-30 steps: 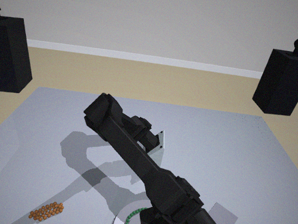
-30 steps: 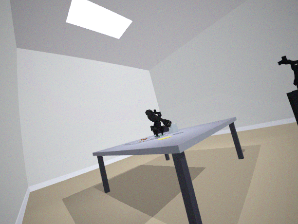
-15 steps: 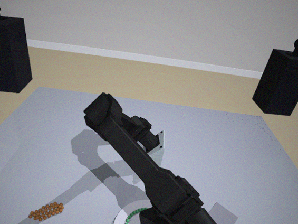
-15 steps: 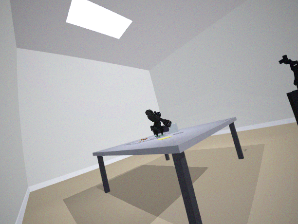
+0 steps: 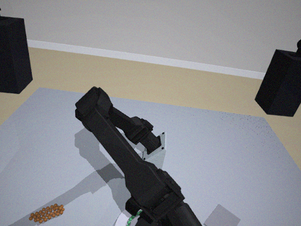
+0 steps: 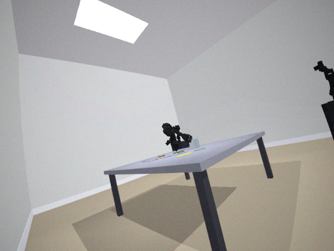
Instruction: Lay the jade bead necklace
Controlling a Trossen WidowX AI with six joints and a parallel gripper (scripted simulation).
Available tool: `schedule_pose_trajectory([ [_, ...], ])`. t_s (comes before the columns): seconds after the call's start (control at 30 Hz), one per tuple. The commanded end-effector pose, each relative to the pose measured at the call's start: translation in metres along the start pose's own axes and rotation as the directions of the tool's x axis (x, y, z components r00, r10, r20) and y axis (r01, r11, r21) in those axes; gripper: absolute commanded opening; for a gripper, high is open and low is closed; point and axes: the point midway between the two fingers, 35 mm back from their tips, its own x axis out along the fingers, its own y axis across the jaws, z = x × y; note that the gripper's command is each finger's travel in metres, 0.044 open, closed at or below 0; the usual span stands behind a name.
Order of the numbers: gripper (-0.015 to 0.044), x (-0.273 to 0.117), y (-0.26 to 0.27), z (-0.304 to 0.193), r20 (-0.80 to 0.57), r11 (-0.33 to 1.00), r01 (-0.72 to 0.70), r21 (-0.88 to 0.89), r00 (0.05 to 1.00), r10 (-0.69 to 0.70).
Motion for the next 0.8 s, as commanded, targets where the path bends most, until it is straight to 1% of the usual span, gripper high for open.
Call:
schedule_pose_trajectory([
  [0.0,0.012,-0.014,-0.04,0.015,0.011,0.742,0.006,-0.67,1.0,0.002],
  [0.07,0.012,-0.016,-0.049,0.018,0.011,0.623,0.008,-0.782,1.0,0.001],
  [0.13,0.012,-0.018,-0.055,0.02,0.012,0.535,0.009,-0.845,1.0,0.001],
  [0.37,0.012,-0.021,-0.073,0.023,0.012,0.18,0.012,-0.984,1.0,-0.001],
  [0.43,0.012,-0.022,-0.074,0.024,0.012,0.158,0.012,-0.987,1.0,-0.001],
  [0.77,0.012,-0.022,-0.074,0.024,0.012,0.158,0.012,-0.987,1.0,-0.001],
])
